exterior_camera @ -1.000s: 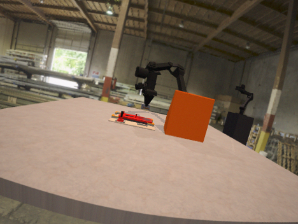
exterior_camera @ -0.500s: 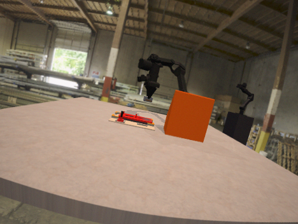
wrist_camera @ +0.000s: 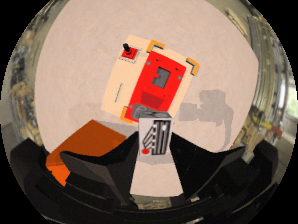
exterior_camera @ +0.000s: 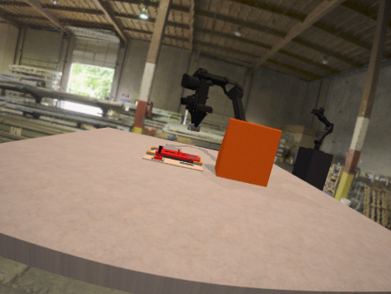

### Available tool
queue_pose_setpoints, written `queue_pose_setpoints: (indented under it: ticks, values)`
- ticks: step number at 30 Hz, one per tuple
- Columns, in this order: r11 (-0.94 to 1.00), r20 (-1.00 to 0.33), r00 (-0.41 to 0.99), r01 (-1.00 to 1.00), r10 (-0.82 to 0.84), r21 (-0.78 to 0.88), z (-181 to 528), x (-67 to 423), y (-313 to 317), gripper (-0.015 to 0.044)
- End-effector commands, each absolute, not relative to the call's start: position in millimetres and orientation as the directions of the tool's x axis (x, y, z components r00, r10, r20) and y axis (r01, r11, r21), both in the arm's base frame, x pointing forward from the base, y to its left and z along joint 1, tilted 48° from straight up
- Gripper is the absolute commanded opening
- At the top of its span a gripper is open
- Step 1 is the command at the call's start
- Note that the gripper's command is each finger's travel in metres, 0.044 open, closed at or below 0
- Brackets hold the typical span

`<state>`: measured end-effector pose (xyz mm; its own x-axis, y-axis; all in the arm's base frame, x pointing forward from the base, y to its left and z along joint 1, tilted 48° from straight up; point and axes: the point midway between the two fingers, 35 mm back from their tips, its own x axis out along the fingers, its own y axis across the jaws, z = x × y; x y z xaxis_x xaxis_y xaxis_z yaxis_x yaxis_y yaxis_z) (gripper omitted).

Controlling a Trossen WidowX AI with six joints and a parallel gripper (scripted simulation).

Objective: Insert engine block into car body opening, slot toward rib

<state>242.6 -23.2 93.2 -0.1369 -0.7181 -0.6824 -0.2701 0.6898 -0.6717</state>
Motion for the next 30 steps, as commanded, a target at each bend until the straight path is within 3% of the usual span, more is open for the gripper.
queue_pose_setpoints:
  ticks: [1,16,30]
  values:
    - [0.674,-0.682,-0.133,-0.374,-0.719,-0.637,91,247,-25,0.0000]
    - [0.530,-0.686,-0.130,-0.740,-0.716,-0.413,79,261,-36,0.0000]
    - [0.295,-0.688,-0.128,-0.947,-0.715,-0.130,68,272,-47,0.0000]
